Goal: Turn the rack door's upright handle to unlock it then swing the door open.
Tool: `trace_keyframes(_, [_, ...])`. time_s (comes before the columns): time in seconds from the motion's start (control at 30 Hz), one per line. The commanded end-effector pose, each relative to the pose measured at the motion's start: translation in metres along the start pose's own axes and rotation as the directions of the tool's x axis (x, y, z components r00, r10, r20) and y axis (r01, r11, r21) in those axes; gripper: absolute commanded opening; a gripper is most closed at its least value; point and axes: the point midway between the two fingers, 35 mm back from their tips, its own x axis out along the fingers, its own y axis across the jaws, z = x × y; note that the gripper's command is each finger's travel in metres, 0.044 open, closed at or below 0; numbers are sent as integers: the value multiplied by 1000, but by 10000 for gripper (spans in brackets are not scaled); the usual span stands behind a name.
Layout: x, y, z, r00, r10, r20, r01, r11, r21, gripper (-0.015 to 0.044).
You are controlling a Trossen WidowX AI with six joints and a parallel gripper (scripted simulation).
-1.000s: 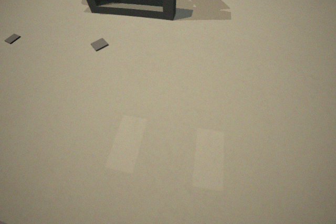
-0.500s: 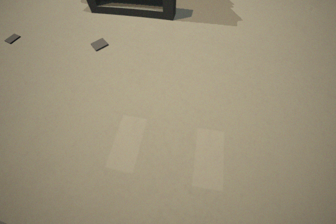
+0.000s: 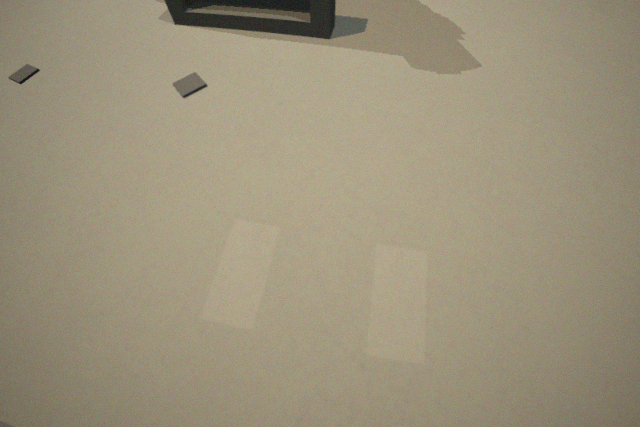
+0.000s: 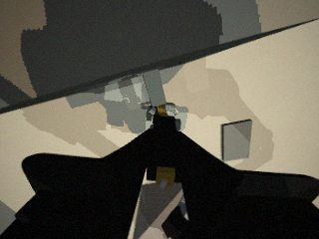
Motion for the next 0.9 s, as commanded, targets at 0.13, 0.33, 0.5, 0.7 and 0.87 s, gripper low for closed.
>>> trace_keyframes(0.13, [1, 0, -1, 1000, -3, -3, 4, 931, 364, 9])
trace_keyframes(0.33, [1, 0, -1, 1000, -3, -3, 4, 785, 620, 9])
trace_keyframes(0.5, [1, 0, -1, 1000, -3, -3, 4, 610, 792, 9])
trace_keyframes(0.7, [1, 0, -1, 1000, -3, -3, 4, 353, 936, 9])
trace_keyframes(0.87, [1, 0, -1, 1000, -3, -3, 3, 114, 994, 9])
